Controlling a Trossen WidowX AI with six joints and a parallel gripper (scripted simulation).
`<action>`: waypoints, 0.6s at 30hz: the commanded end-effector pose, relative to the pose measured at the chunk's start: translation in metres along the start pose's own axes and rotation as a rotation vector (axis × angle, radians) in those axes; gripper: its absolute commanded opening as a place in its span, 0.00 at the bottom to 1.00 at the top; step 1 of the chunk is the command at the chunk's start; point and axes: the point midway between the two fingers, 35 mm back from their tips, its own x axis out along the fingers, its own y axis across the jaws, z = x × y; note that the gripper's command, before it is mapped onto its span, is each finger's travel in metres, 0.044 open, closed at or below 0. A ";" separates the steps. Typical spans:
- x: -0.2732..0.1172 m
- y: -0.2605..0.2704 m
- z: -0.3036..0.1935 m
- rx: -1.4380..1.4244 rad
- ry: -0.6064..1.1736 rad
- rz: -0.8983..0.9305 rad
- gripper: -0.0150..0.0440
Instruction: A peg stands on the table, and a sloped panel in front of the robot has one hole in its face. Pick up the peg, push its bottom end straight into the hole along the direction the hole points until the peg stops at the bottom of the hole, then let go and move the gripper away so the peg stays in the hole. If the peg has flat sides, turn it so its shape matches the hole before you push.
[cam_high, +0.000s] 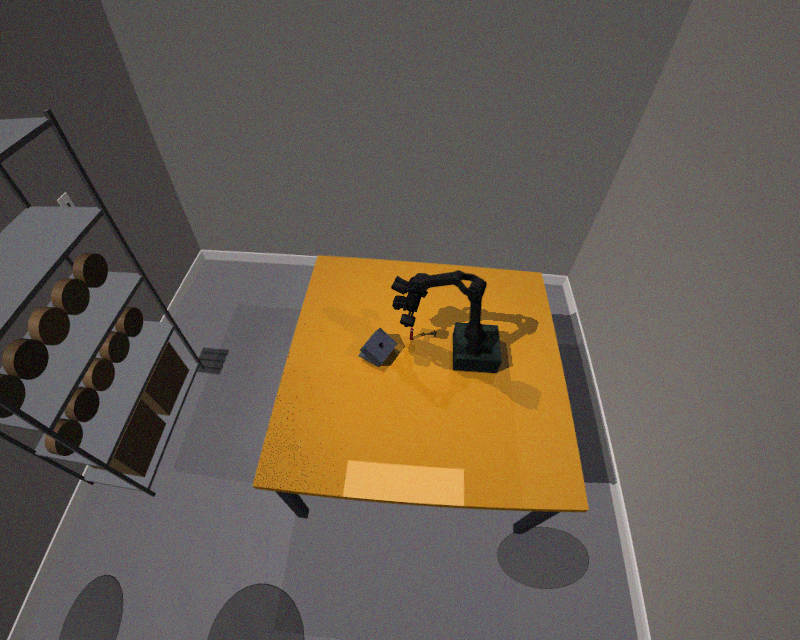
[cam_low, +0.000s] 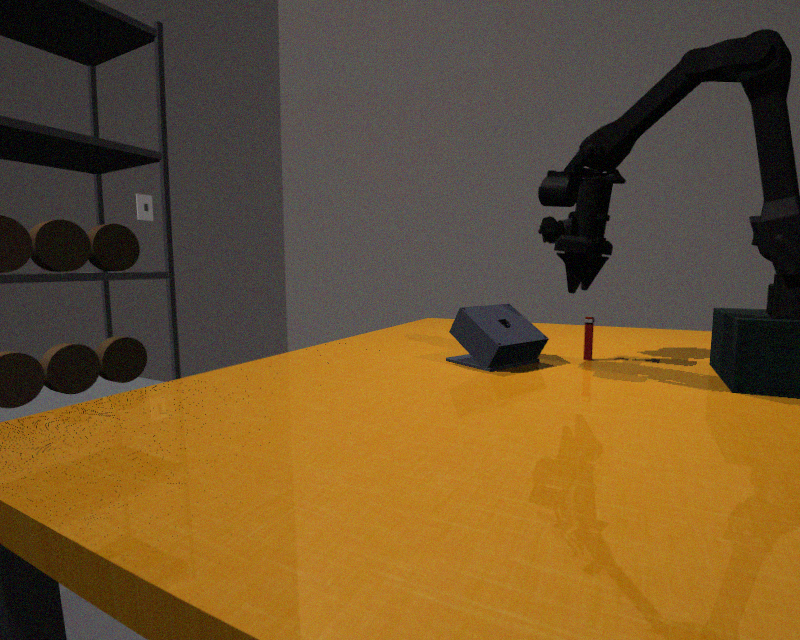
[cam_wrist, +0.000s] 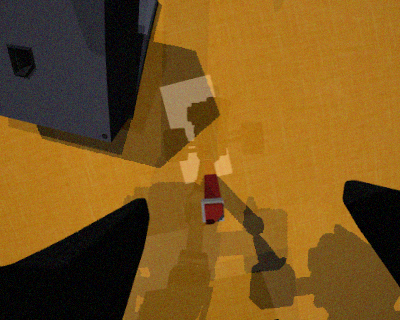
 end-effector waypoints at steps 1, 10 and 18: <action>0.020 0.011 -0.021 0.018 0.121 0.014 1.00; 0.023 0.015 -0.025 0.020 0.137 0.016 1.00; 0.032 0.015 -0.025 0.020 0.137 0.016 1.00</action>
